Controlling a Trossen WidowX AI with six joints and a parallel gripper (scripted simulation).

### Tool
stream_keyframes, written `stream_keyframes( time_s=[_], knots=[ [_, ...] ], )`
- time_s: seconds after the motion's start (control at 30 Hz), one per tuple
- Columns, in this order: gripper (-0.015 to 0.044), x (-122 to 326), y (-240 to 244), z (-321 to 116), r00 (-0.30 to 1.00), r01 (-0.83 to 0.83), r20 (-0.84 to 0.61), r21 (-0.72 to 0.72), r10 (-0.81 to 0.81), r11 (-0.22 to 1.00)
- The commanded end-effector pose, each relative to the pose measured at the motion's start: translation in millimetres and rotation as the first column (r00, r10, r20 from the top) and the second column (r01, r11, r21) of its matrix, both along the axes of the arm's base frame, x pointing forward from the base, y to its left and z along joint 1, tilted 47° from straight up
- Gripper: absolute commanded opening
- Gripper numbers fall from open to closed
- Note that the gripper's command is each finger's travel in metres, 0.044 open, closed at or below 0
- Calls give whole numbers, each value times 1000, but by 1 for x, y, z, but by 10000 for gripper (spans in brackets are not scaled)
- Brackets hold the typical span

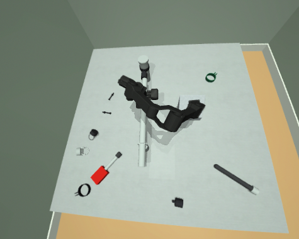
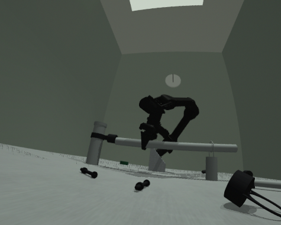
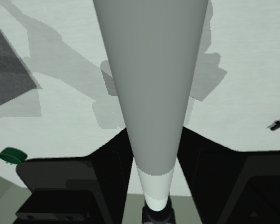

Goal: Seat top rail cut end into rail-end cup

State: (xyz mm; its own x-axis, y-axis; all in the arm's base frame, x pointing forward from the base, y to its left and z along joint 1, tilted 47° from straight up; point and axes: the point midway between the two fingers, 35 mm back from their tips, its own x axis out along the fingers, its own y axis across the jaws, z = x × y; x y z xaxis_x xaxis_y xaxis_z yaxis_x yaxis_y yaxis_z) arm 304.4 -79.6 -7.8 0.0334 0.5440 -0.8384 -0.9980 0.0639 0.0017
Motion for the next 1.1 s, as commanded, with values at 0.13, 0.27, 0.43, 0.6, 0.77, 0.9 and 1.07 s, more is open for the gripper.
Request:
stream_keyframes(
  time_s=[0.13,0.27,0.43,0.6,0.77,0.9,1.07],
  knots=[
    [0,1,-4,0,1000,2,6,-8,-2,1000],
    [0,0,0,0,1000,0,0,0,0,1000],
    [0,0,0,0,1000,0,0,0,0,1000],
    [0,0,-1,0,1000,-1,1,-2,1,1000],
    [0,1,-2,0,1000,-1,1,-5,1,1000],
    [0,1,-3,1,1000,-2,2,-7,2,1000],
    [0,1,-4,1,1000,-2,2,-8,2,1000]
  ],
)
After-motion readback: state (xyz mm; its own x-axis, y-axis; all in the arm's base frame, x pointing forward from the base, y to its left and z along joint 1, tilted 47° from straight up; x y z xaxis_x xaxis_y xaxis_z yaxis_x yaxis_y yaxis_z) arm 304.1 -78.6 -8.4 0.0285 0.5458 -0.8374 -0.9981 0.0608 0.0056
